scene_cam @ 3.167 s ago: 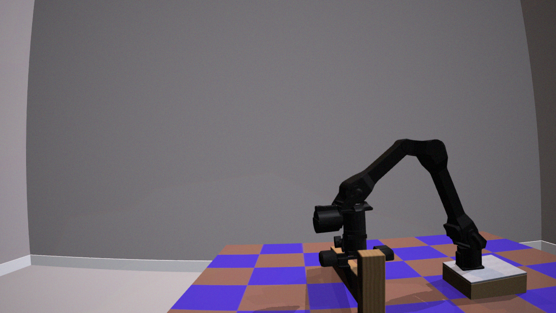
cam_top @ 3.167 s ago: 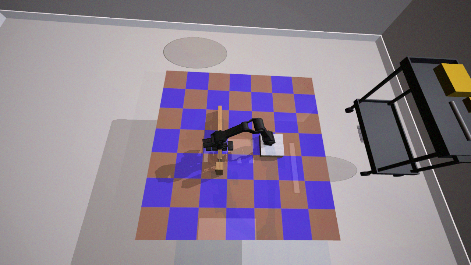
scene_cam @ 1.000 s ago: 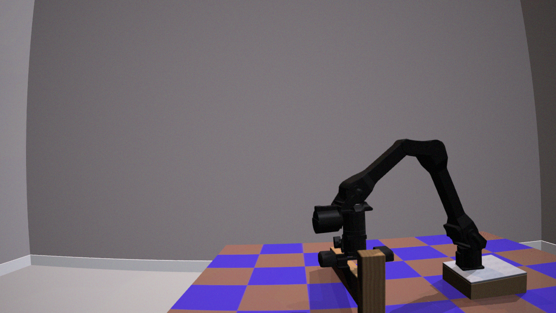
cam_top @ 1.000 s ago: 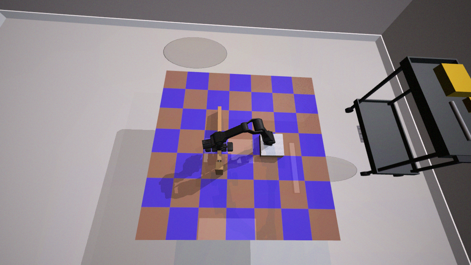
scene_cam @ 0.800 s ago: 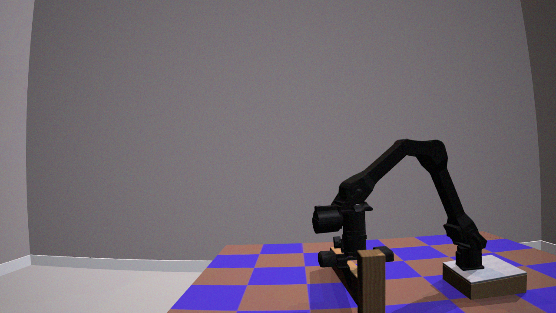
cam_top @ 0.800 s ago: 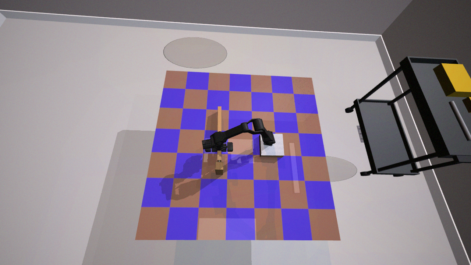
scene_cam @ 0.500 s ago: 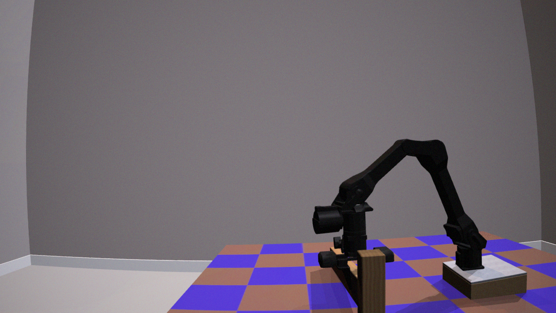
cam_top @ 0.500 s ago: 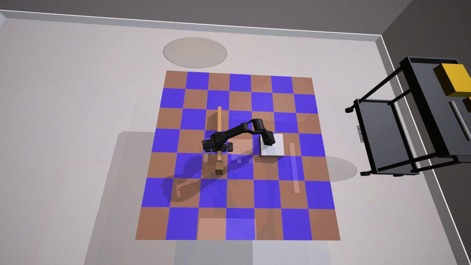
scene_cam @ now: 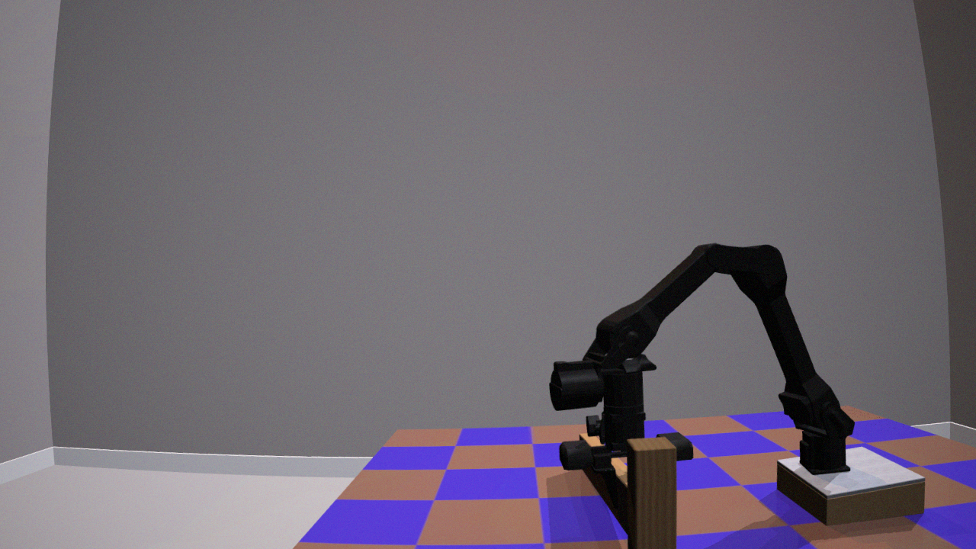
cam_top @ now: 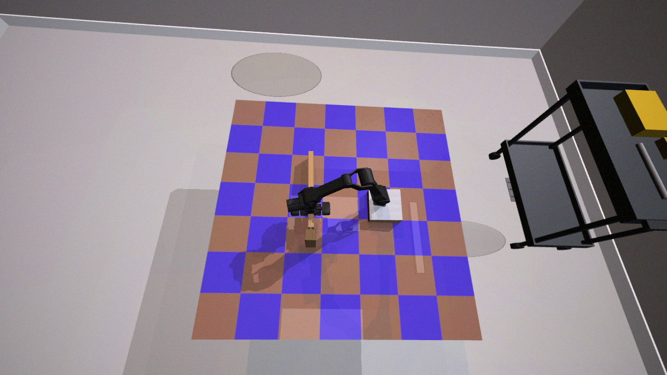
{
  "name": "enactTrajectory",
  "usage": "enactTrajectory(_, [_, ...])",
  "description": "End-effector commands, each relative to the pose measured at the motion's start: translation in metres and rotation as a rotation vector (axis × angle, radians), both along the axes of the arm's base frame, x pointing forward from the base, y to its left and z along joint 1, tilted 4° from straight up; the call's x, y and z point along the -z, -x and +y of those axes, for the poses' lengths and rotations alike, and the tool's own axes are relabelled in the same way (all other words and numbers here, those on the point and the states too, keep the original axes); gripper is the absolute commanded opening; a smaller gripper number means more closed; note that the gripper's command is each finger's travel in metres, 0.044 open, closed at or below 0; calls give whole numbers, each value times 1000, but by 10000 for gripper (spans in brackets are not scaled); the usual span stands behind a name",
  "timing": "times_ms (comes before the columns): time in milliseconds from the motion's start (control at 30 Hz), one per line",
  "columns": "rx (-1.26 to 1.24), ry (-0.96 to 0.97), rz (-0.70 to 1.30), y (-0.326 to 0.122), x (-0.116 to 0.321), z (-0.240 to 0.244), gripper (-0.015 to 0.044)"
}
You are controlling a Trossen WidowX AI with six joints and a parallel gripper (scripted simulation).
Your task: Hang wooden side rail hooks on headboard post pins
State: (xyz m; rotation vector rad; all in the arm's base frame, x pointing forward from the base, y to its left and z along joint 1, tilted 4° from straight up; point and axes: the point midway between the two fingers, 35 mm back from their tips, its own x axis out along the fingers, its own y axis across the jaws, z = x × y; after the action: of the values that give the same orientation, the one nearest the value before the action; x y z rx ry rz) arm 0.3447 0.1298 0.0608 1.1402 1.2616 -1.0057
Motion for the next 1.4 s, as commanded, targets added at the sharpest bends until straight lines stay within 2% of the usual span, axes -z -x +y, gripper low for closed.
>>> enactTrajectory(0, [3,-6,-8,0,-4,1,0])
enactTrajectory(1367, [3,-7,-8,-2,-4,5,0])
